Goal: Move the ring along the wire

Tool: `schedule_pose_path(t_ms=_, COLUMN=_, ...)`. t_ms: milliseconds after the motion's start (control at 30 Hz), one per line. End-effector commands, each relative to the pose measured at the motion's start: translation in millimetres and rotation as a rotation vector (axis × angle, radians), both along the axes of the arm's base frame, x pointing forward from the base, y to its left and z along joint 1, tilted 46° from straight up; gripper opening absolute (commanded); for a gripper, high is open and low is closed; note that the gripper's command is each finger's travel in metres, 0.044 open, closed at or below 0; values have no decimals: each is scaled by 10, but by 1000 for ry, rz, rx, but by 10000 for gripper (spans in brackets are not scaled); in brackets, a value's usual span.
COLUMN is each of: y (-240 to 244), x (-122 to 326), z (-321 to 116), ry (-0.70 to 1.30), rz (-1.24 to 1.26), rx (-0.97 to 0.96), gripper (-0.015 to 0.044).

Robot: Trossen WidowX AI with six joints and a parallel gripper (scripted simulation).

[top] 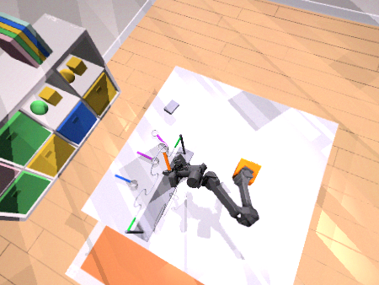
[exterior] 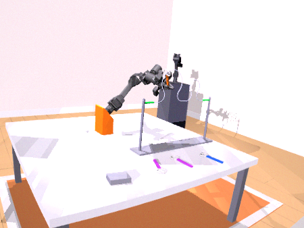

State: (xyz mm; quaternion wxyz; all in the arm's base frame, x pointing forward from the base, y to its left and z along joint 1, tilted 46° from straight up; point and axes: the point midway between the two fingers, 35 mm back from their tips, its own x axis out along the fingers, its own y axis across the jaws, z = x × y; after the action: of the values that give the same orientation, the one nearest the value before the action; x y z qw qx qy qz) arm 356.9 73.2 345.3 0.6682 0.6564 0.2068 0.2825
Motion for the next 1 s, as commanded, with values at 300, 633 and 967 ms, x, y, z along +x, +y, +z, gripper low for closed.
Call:
schedule_pose_path(t_ms=300, y=-11, x=10, z=58, ry=40, rz=-8, rx=171, gripper=-150)
schedule_pose_path(t_ms=633, y=-20, x=11, z=110, ry=67, rz=-9, rx=293, gripper=-150)
schedule_pose_path(t_ms=967, y=-35, x=15, z=160, ry=93, rz=-10, rx=415, gripper=-150)
